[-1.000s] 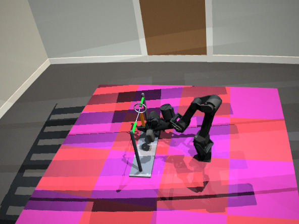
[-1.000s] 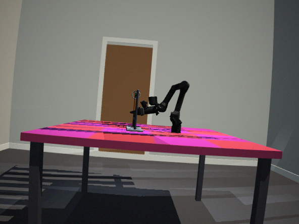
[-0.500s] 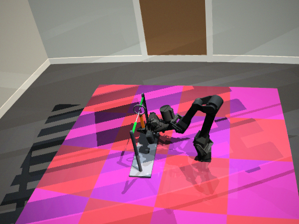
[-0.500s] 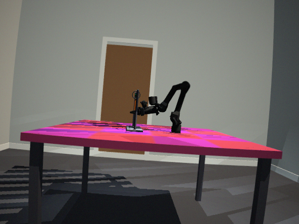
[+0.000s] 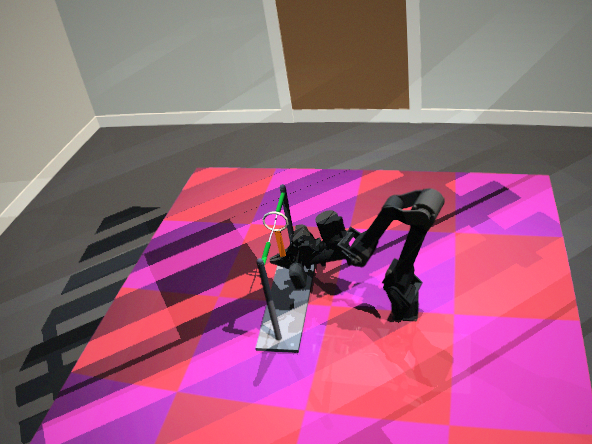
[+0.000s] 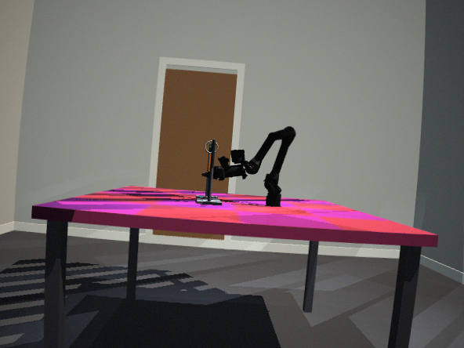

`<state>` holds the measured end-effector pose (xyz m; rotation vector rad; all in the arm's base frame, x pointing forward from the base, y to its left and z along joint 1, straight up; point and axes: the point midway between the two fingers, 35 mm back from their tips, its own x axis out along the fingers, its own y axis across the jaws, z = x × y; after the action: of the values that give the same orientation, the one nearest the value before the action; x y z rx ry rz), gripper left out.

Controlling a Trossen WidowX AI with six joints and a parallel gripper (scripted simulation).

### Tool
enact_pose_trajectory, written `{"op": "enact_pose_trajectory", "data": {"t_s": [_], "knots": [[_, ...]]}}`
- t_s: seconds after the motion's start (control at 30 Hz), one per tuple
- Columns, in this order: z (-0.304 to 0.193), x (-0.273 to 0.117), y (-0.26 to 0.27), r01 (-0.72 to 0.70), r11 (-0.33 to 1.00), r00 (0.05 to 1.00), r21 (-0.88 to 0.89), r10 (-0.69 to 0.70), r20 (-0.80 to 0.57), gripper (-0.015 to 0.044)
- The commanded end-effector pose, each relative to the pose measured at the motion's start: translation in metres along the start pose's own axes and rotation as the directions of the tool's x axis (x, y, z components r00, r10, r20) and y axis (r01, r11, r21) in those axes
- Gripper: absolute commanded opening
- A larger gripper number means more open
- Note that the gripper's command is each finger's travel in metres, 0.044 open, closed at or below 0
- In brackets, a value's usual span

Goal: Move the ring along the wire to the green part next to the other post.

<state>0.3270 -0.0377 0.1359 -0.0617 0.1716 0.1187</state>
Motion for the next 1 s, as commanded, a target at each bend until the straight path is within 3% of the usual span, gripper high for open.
{"op": "enact_pose_trajectory", "data": {"t_s": [0.0, 0.97], "knots": [[0.002, 0.0, 0.004, 0.002, 1.0, 1.0, -0.007, -0.002, 0.005, -0.015], [0.002, -0.01, 0.043, 0.012, 0.995, 0.997, 0.094, -0.005, -0.078, -0.015]]}}
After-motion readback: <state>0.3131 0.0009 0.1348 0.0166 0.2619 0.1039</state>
